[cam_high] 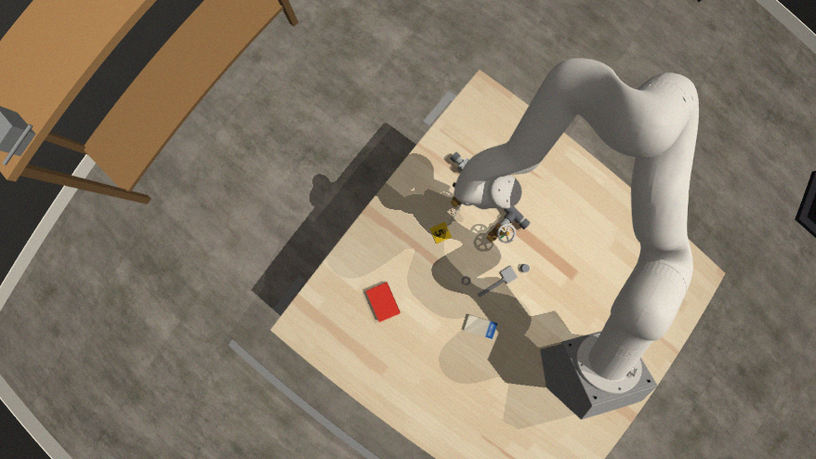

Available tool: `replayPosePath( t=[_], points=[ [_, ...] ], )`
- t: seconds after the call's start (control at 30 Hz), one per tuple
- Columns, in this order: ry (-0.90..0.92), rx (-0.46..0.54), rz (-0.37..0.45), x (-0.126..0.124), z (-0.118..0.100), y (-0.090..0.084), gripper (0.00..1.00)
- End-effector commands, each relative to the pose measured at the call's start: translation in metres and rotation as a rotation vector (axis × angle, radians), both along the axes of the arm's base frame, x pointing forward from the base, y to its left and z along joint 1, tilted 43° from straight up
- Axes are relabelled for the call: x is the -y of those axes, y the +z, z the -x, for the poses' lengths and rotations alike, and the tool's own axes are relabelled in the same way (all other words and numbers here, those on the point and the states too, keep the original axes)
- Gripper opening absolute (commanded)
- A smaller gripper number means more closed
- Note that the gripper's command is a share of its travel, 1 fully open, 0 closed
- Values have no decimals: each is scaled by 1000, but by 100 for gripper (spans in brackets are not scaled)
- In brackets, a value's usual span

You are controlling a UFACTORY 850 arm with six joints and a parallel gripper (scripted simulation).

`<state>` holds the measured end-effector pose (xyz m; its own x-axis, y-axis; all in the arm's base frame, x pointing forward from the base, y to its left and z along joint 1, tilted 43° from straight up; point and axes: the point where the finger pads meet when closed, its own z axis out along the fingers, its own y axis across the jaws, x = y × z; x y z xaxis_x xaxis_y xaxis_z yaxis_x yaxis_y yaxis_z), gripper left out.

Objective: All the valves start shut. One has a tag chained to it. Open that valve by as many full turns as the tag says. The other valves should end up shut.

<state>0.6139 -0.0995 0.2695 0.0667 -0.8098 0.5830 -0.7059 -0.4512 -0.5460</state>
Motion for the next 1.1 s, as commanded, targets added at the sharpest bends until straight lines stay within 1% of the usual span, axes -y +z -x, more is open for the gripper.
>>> replayPosePath(
  t=[0.0, 0.03, 0.2, 0.33, 0.53, 0.6, 0.63, 0.7, 0.8, 1.07],
  points=[
    [48, -33, 59, 0, 0, 1, 0],
    [48, -33, 59, 0, 0, 1, 0],
    [159, -102, 188, 0, 0, 1, 0],
    [273, -173, 323, 0, 0, 1, 0],
    [471, -295, 553, 0, 0, 1, 0],
    [471, -295, 553, 0, 0, 1, 0],
    [521, -328, 612, 0, 0, 1, 0],
    [599, -377, 704, 0, 0, 1, 0],
    [685, -421, 800, 0, 0, 1, 0],
    [940, -558, 1092, 0, 0, 1, 0]
  ],
)
